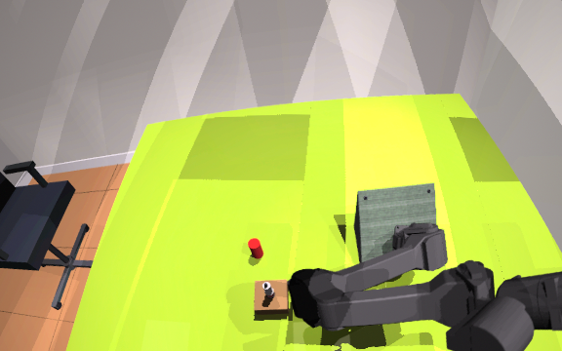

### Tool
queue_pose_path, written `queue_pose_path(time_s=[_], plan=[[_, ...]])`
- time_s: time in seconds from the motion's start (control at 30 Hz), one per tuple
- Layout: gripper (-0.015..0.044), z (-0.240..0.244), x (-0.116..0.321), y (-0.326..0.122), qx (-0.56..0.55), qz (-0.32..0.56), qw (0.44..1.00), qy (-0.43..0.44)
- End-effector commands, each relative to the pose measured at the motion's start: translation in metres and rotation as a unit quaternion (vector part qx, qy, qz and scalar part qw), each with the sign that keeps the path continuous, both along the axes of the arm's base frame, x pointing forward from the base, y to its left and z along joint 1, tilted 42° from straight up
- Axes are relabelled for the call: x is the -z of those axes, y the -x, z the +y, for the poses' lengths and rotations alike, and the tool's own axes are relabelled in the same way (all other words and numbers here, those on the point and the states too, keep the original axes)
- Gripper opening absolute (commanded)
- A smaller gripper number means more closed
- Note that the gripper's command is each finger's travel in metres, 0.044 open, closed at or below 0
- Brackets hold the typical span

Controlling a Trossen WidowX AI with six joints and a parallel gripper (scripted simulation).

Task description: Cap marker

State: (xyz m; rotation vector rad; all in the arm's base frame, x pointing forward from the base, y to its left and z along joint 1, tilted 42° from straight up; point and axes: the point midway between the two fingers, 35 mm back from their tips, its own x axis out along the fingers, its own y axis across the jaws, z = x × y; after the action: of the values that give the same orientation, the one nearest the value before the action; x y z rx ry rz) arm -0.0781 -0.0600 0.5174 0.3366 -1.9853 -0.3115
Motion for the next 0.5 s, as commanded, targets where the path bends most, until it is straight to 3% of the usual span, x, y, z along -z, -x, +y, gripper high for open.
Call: queue_pose_path(time_s=[0.0,0.17,0.47], plan=[[0.0374,-0.001,0.000,0.002,0.001,-0.001,1.000,-0.004],[0.0243,-0.039,0.009,0.038,0.029,-0.022,0.993,-0.112],[0.0243,-0.142,0.049,0.065,0.028,0.034,0.935,-0.352]])
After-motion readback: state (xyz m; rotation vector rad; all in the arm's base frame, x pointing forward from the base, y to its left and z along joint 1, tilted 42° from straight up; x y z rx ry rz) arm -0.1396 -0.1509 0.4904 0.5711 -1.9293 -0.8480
